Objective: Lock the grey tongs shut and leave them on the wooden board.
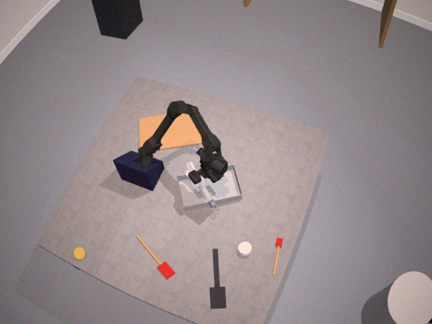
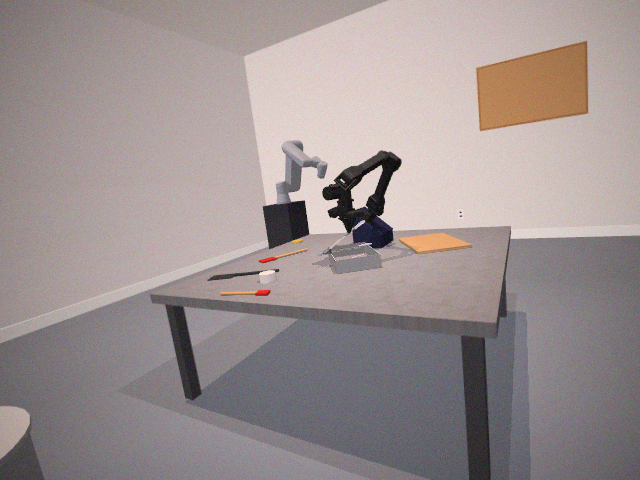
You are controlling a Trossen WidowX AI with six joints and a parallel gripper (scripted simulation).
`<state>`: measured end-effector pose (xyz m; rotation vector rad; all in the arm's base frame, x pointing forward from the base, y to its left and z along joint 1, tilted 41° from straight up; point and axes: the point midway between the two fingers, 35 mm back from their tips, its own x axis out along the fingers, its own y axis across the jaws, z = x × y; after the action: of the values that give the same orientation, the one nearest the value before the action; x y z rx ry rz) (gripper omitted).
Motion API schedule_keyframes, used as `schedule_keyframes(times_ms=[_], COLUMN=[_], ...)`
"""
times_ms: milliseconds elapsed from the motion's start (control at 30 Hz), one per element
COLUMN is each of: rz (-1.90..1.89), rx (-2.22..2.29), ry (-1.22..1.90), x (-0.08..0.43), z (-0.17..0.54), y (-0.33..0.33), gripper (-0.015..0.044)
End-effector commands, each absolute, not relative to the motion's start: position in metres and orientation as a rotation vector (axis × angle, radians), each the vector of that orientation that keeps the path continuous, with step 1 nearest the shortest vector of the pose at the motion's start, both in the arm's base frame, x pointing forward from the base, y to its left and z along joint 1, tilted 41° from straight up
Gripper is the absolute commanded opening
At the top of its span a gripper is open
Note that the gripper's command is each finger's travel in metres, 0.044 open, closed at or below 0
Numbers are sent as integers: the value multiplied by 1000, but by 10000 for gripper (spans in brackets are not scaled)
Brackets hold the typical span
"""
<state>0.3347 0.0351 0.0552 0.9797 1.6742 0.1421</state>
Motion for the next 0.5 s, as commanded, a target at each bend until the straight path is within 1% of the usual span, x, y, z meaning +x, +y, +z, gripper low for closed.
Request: schedule_keyframes(times_ms=[0, 467], rz=[143, 143], rx=[973, 973], ry=[1670, 1670], x=[336, 337], z=[54, 36], y=[36, 51], gripper=[-150, -150])
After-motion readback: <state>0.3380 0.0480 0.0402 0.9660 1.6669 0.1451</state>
